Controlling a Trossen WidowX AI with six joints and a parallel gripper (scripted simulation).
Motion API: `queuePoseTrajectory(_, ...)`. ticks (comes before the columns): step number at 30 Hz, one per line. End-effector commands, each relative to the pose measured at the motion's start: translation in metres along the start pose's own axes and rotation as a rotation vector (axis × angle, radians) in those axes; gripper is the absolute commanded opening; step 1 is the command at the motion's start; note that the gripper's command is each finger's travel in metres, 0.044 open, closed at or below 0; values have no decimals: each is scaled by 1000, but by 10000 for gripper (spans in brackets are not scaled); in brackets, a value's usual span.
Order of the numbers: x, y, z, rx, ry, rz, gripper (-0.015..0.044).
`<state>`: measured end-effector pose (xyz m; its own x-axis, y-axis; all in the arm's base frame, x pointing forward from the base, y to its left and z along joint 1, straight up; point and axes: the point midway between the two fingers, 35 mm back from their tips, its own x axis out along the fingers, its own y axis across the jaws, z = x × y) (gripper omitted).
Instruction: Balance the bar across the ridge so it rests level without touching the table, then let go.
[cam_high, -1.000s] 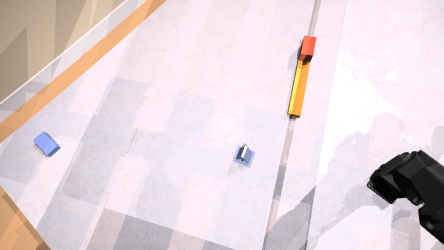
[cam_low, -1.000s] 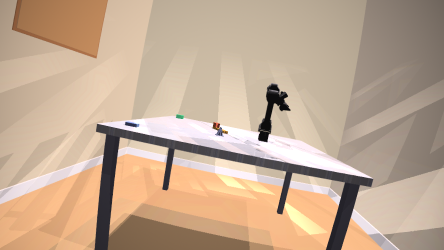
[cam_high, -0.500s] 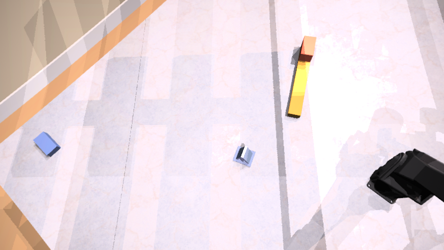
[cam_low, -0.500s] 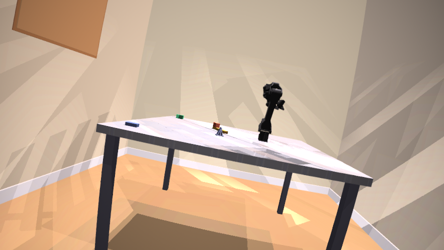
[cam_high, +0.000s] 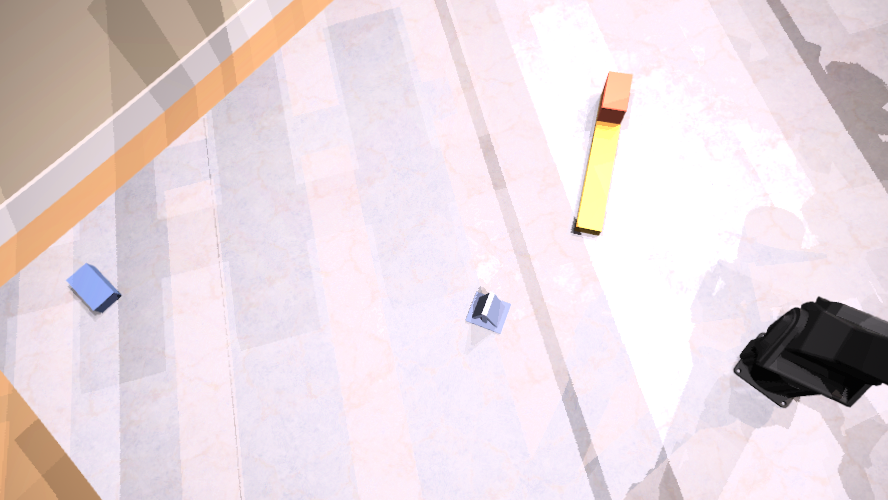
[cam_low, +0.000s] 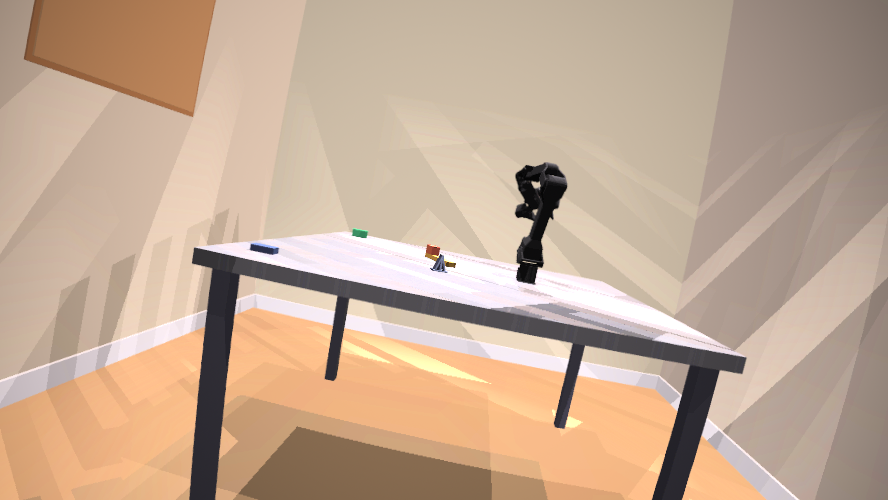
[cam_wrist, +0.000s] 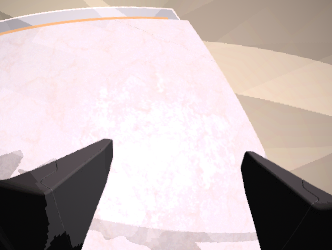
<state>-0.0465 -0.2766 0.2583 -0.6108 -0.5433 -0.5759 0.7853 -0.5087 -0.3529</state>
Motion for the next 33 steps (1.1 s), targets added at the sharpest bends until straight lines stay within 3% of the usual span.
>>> queuePoseTrajectory(1,-4,18,0,-151,11,58,315)
queuePoseTrajectory(18,-35,93,-15,-849,-18,311,315)
queuePoseTrajectory(33,-77,154,-45,-1470,-148,530,315)
